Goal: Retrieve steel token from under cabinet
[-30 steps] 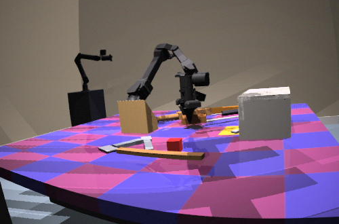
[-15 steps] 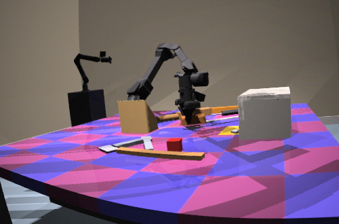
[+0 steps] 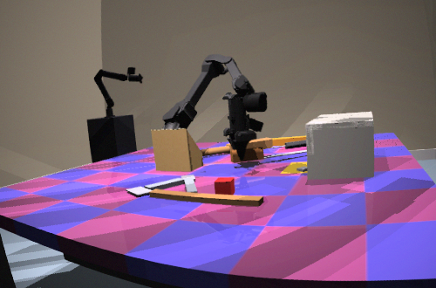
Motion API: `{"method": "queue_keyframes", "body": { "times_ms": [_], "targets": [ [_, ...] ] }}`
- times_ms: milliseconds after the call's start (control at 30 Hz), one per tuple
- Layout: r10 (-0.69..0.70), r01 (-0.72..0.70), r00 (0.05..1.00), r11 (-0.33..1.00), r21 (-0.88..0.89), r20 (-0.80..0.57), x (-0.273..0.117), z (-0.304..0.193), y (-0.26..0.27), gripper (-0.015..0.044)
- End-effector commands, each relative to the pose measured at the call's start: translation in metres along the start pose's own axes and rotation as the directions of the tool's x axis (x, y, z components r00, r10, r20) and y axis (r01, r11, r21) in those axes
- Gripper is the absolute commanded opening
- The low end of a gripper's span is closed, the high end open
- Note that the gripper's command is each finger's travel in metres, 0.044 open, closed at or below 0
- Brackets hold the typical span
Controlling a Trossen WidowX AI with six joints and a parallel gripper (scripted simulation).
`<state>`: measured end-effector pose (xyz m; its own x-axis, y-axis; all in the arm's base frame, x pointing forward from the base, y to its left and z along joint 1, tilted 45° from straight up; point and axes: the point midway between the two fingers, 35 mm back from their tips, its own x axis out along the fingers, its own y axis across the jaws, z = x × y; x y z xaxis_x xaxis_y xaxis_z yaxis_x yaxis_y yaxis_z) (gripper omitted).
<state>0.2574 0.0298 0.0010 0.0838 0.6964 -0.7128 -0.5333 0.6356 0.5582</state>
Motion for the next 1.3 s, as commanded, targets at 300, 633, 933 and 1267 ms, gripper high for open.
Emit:
{"method": "queue_keyframes", "body": {
  "times_ms": [300, 633, 933, 1267],
  "targets": [
    [-0.011, 0.012, 1.000, 1.000, -0.009, 0.013, -0.003, -0.006, -0.016, 0.0000],
    [-0.012, 0.012, 1.000, 1.000, -0.009, 0.013, -0.003, -0.012, -0.024, 0.0000],
    [-0.012, 0.012, 1.000, 1.000, -0.009, 0.013, -0.003, -0.013, -0.029, 0.0000],
    [-0.013, 0.013, 1.000, 1.000, -0.009, 0.012, -0.003, -0.021, -0.038, 0.0000]
  ]
}}
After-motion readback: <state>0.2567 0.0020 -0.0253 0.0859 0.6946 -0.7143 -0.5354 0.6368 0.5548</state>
